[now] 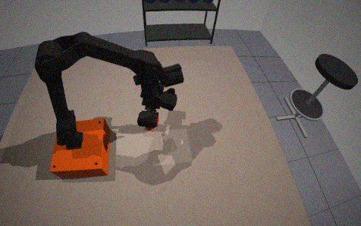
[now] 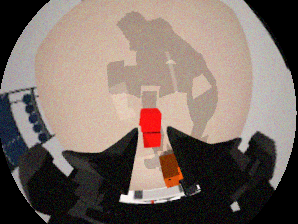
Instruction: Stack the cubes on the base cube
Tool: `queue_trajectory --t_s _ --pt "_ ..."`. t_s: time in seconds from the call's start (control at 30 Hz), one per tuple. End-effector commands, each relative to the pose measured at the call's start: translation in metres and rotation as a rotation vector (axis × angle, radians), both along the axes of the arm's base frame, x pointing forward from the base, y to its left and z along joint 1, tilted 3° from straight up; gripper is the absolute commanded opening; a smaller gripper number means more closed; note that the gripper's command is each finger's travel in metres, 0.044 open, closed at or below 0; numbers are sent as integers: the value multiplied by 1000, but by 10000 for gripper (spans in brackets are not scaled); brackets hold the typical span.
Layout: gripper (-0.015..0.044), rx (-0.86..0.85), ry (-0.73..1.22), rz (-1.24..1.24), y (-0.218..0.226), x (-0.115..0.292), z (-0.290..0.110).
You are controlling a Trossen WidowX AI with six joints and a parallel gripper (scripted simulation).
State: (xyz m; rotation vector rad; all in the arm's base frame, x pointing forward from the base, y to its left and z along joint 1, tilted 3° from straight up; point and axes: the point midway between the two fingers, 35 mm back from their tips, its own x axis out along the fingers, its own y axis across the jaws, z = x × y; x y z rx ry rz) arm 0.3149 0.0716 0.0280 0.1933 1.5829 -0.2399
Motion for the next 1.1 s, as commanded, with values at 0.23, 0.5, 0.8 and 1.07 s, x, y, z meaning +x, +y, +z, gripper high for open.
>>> queue_trajectory --t_s 0.23,0.5,0.8,1.07 --pt "205 3 -12 -1 1 2 15" --pt "205 3 -12 -1 1 2 23" --pt "205 3 -12 -1 1 2 32" --pt "231 3 -11 -1 1 2 34"
